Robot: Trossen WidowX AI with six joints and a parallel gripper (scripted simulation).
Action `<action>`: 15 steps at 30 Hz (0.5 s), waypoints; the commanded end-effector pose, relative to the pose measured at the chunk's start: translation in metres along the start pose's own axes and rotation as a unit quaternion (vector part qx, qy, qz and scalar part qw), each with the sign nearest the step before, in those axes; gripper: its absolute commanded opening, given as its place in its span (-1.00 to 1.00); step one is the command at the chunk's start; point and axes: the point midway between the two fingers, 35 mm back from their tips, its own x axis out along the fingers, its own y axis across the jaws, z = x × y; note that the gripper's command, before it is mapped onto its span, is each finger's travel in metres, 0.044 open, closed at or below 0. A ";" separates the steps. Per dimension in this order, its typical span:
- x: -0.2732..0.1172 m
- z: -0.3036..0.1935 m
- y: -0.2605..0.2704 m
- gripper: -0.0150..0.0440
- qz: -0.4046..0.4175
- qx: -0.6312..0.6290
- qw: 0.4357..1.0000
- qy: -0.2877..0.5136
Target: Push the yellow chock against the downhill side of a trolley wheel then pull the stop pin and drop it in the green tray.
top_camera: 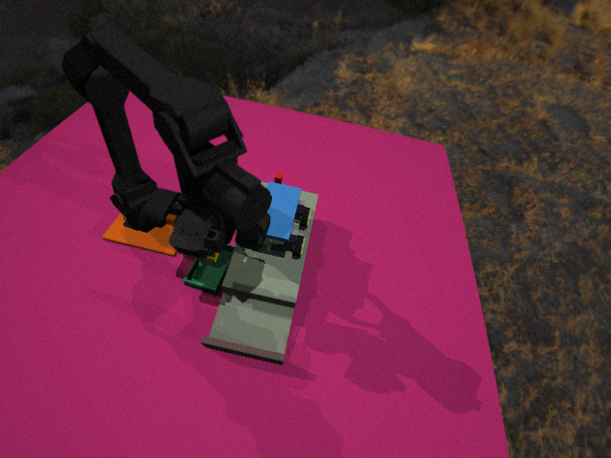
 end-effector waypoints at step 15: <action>-0.001 0.011 0.005 -0.49 -0.007 0.235 0.972 0.016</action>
